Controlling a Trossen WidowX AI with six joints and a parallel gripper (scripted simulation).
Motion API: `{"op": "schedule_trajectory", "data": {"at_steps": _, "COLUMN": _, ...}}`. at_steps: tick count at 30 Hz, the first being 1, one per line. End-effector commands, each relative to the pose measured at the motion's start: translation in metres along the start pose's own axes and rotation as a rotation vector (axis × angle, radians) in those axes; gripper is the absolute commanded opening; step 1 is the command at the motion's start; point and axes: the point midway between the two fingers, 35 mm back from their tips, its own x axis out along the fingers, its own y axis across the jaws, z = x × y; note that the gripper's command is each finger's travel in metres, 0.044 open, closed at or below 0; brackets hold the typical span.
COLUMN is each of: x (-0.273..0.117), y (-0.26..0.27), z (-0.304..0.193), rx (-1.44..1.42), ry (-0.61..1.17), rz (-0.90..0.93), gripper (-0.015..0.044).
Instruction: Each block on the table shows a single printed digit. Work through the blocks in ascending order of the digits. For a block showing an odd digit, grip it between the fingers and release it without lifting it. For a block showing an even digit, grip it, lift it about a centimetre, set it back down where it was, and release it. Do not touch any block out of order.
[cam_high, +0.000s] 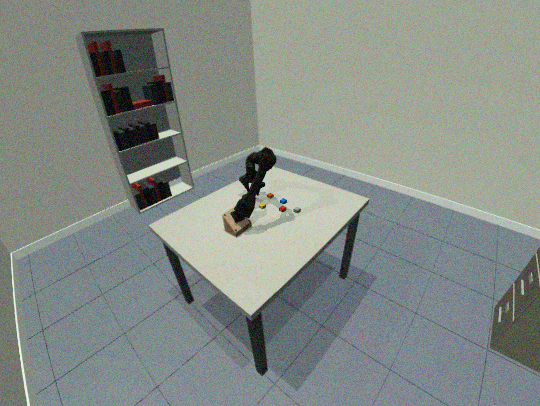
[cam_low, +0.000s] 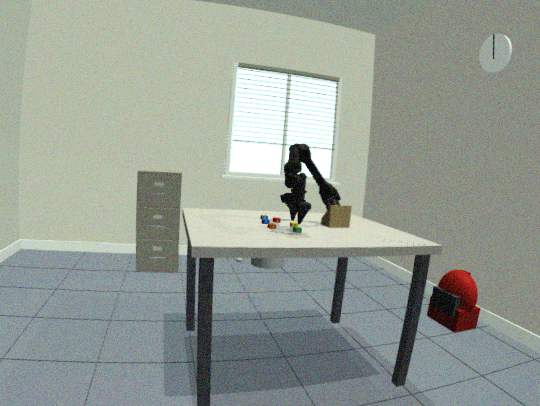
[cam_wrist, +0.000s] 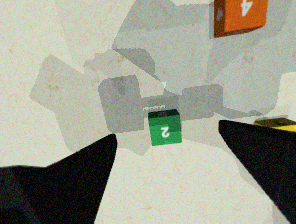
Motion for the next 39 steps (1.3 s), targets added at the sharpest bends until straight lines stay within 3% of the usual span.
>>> {"op": "schedule_trajectory", "data": {"at_steps": 1, "x": -0.012, "y": 0.000, "z": 0.001, "rx": 0.004, "ry": 0.006, "rz": 0.001, "gripper": 0.0348}}
{"op": "schedule_trajectory", "data": {"at_steps": 6, "x": -0.081, "y": 0.000, "z": 0.000, "rx": 0.004, "ry": 0.008, "rz": 0.003, "gripper": 0.0216}}
{"op": "schedule_trajectory", "data": {"at_steps": 10, "x": -0.083, "y": 0.000, "z": 0.000, "rx": 0.004, "ry": 0.008, "rz": 0.003, "gripper": 0.0120}}
{"op": "schedule_trajectory", "data": {"at_steps": 19, "x": -0.085, "y": -0.012, "z": 0.009, "rx": 0.001, "ry": 0.009, "rz": 0.011, "gripper": 0.0120}}
{"op": "schedule_trajectory", "data": {"at_steps": 27, "x": -0.090, "y": -0.157, "z": 0.071, "rx": -0.006, "ry": 0.001, "rz": 0.043, "gripper": 0.0120}}
{"op": "schedule_trajectory", "data": {"at_steps": 34, "x": -0.085, "y": -0.302, "z": 0.066, "rx": 0.003, "ry": 0.003, "rz": -0.003, "gripper": 0.0120}}
{"op": "schedule_trajectory", "data": {"at_steps": 39, "x": -0.085, "y": -0.320, "z": 0.061, "rx": 0.004, "ry": 0.006, "rz": -0.014, "gripper": 0.0120}}
